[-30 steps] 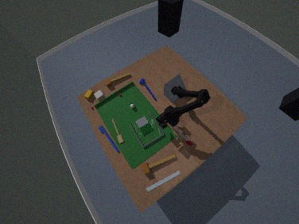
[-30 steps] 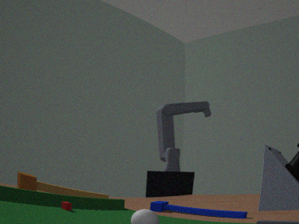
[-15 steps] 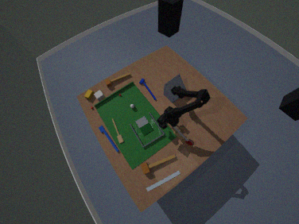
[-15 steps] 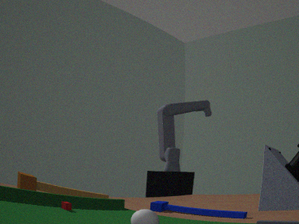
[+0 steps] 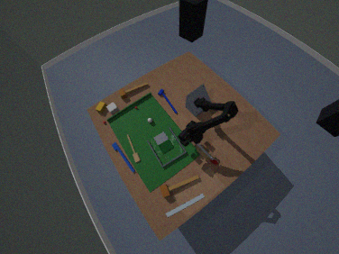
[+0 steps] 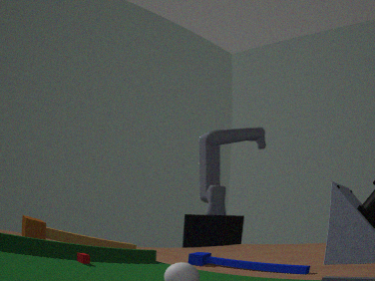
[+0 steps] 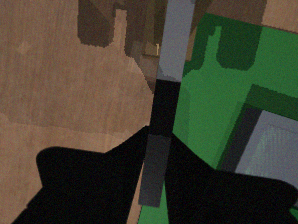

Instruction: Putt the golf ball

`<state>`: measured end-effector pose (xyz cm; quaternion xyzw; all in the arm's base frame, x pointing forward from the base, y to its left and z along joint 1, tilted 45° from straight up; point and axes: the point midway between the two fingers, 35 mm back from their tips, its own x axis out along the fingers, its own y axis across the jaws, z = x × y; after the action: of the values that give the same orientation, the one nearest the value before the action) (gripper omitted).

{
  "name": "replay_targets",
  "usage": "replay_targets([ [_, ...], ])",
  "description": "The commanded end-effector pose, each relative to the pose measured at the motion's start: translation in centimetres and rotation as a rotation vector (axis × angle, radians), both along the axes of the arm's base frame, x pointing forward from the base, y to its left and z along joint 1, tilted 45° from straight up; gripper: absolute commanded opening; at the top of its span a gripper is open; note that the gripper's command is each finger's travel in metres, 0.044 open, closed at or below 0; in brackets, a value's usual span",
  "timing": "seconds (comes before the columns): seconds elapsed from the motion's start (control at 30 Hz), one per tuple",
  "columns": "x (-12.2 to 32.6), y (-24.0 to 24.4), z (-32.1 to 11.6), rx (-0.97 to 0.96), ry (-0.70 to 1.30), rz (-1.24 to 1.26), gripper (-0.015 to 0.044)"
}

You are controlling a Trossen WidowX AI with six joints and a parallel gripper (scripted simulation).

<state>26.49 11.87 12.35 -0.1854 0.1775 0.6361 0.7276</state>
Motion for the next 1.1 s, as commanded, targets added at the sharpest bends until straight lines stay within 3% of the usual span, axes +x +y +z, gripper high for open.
replay_targets([
  [0.0, 0.0, 0.0, 0.0, -0.001, -0.002, 0.001, 0.0],
  [0.9, -1.1, -7.0, 6.9, -0.004, 0.003, 0.0, 0.0],
  [1.07, -0.3, -7.9, 5.1, -0.027, 0.065, -0.055, 0.0],
])
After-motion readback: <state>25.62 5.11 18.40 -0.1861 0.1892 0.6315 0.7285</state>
